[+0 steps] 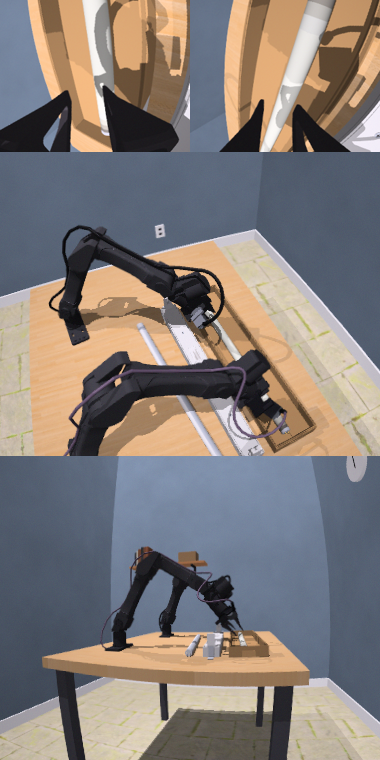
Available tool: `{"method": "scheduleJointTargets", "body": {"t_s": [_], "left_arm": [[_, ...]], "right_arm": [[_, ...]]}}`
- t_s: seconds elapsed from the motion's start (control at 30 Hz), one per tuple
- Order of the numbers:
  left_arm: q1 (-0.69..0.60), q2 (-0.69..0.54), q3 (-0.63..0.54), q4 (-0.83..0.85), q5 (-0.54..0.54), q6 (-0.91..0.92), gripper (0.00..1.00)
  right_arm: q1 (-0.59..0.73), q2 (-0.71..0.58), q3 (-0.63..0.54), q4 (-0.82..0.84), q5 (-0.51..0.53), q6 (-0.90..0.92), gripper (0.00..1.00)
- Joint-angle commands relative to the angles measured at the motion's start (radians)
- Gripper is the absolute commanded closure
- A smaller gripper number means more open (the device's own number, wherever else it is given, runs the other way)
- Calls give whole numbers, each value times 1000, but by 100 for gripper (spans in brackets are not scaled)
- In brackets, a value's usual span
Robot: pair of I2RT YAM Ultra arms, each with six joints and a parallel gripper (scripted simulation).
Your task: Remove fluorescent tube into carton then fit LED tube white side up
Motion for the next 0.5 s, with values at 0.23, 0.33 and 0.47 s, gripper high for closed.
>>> {"method": "scheduleJointTargets", "body": {"t_s": [0.23,0.33,0.47], "left_arm": [[0,-12,19,-25,0,-16,68],[1,2,10,-18,0,-16,68],[3,3,19,-26,0,-16,68]], "right_arm": [[0,-24,16,5,3,-13,68],[1,-28,17,8,3,-13,68],[2,-12,19,7,4,-13,68]]}}
